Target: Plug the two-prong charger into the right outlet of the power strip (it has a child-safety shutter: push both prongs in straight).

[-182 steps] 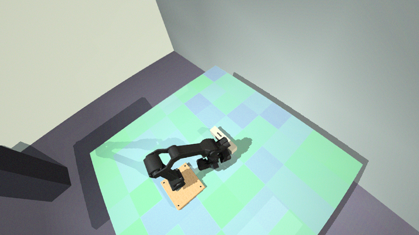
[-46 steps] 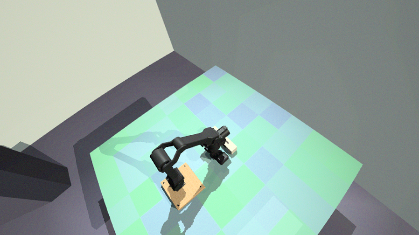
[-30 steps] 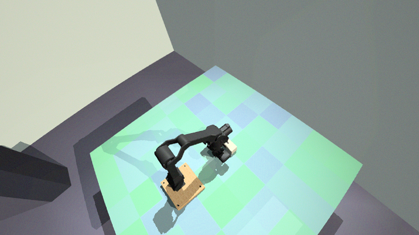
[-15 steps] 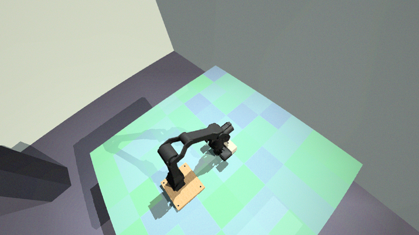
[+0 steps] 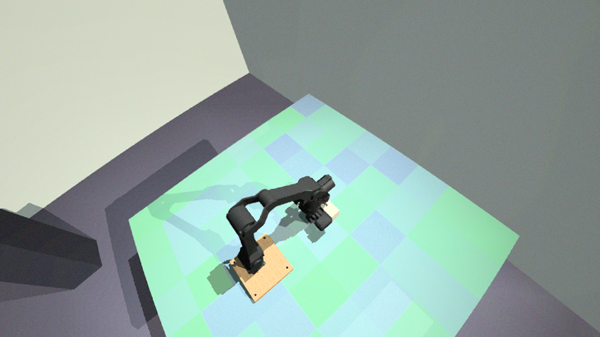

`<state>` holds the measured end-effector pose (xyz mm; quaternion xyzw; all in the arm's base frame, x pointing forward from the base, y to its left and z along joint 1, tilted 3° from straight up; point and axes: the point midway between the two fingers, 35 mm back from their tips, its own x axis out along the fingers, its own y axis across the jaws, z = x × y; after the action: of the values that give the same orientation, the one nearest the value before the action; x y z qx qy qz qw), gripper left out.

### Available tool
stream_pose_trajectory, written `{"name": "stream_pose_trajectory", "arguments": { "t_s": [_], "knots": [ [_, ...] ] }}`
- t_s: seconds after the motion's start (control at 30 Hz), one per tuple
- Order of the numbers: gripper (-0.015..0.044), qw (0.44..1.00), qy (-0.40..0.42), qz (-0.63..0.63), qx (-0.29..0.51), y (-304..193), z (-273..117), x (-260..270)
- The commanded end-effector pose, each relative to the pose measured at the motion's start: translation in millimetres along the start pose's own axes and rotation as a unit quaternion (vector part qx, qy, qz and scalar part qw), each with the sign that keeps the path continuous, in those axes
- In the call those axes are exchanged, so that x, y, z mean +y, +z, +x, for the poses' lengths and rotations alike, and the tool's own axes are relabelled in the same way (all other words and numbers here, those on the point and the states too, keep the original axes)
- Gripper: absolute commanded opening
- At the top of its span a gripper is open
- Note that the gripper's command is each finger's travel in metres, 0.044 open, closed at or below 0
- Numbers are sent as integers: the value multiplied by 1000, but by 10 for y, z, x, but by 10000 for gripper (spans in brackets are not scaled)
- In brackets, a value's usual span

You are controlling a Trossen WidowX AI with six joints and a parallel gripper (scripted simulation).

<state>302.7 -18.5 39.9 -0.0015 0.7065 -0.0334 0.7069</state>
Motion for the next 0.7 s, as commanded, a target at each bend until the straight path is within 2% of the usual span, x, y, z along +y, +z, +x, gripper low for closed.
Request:
{"name": "stream_pose_trajectory", "arguments": {
  "t_s": [0.0, 0.67],
  "knots": [
    [0, 1000, 1, 2, 1, 7, 2, 7],
    [0, 1000, 1, 2, 1, 71, 3, 11]
  ]
}}
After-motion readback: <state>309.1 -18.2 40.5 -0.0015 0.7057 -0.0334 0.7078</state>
